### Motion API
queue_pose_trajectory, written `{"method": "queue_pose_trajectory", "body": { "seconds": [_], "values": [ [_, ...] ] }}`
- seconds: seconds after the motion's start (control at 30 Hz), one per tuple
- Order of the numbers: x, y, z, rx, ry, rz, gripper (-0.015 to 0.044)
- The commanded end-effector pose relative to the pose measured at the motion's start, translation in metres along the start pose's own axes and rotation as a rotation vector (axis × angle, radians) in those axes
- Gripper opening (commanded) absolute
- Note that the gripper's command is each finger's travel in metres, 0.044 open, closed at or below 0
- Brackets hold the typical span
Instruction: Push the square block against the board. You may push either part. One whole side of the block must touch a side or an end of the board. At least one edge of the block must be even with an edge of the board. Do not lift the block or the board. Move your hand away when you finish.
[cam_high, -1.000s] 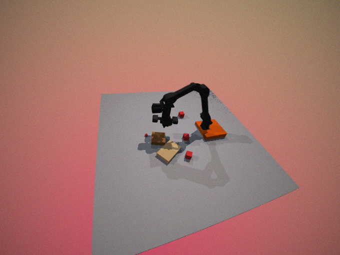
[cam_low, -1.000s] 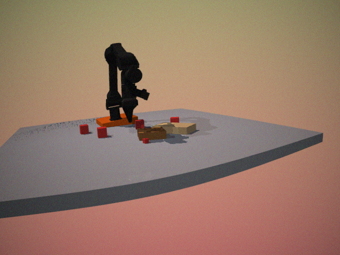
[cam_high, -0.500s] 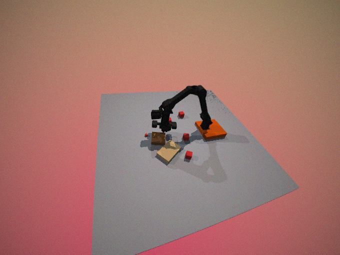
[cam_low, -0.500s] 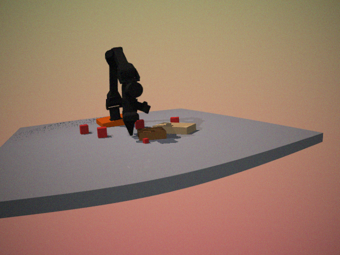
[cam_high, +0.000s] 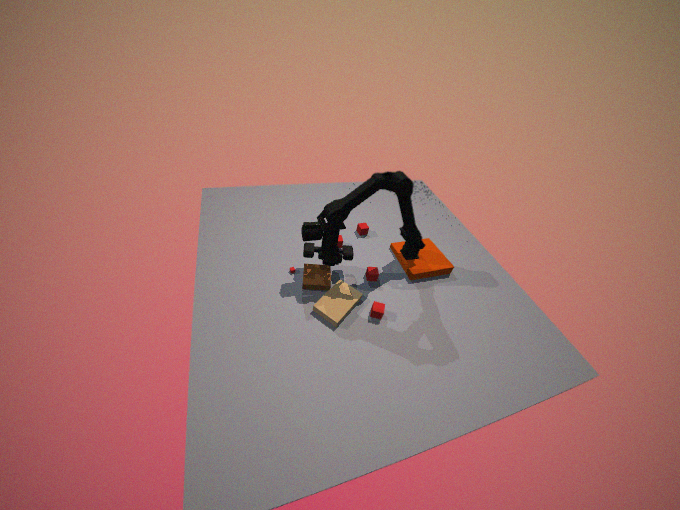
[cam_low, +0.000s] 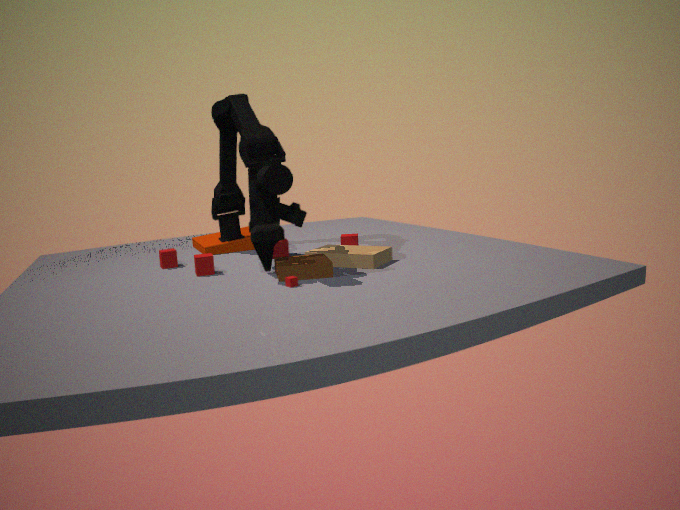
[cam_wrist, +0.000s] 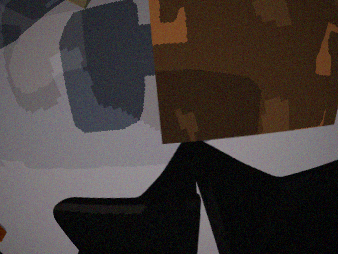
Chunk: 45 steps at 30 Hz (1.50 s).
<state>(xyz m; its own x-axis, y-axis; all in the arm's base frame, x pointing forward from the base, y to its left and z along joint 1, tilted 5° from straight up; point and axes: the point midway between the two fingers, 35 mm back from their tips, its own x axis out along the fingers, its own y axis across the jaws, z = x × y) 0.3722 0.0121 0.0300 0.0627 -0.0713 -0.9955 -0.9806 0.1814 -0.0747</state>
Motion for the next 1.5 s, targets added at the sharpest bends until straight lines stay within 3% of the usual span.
{"method": "queue_pose_trajectory", "body": {
  "seconds": [0.0,1.47],
  "values": [
    [-0.001,-0.001,0.003,0.005,0.002,-0.002,0.0000],
    [-0.001,-0.004,0.035,0.005,-0.001,-0.003,0.0000]
  ]
}}
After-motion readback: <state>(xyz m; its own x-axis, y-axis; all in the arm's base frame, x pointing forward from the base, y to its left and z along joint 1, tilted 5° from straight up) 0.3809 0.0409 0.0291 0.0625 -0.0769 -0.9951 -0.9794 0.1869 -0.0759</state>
